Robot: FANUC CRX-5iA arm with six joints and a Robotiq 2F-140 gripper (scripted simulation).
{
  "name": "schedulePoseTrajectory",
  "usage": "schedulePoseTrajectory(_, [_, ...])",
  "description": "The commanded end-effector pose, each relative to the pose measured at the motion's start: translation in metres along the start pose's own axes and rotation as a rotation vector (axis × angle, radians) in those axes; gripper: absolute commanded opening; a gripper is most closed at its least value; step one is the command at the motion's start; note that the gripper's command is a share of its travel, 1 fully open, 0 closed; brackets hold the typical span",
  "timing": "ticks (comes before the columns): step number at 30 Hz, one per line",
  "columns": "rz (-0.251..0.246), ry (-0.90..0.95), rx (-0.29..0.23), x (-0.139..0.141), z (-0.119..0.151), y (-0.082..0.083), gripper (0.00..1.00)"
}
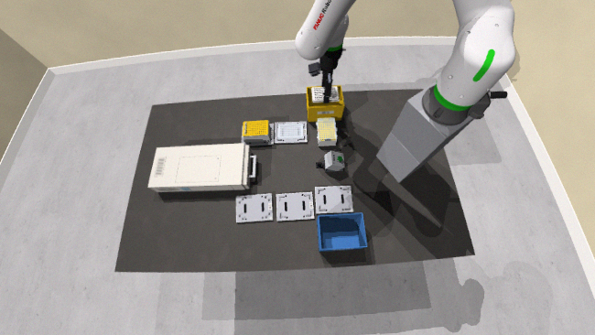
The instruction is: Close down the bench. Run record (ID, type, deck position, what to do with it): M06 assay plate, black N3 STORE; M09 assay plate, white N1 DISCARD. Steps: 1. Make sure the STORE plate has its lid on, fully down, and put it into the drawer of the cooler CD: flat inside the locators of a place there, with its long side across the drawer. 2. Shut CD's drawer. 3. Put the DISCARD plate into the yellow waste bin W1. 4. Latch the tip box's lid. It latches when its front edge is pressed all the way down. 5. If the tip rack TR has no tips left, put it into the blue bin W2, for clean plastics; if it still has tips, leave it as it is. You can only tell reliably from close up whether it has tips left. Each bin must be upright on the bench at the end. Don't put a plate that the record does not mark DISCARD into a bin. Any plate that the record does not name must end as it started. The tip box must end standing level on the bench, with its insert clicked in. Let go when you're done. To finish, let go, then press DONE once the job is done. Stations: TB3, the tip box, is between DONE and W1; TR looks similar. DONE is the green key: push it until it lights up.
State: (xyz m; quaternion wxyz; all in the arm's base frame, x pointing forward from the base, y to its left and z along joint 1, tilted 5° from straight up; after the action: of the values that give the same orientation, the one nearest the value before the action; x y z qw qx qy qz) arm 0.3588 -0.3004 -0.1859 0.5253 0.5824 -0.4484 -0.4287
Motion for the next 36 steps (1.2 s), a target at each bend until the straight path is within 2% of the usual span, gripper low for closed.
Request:
schedulePoseTrajectory(1, [0.001, 0.0, 0.001, 0.001, 0.0, -0.003, 0.1])
schedulePoseTrajectory(21, [0.001, 0.0, 0.001, 0.001, -0.001, -0.027, 0.1])
schedulePoseTrajectory(36, [0.001, 0.0, 0.001, 0.001, -0.001, -0.027, 0.1])
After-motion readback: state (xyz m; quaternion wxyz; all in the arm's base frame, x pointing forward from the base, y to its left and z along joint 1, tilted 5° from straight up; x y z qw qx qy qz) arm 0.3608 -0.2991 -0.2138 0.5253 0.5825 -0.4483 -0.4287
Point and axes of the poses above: the point where the finger pads meet when closed, its own y axis back along the fingers, its own x axis across the jaws, z = x × y, the point moved 9 cm from there along y, back along the fingers, and after that the axes turned 11 degrees about y, right-handed, at the moved point
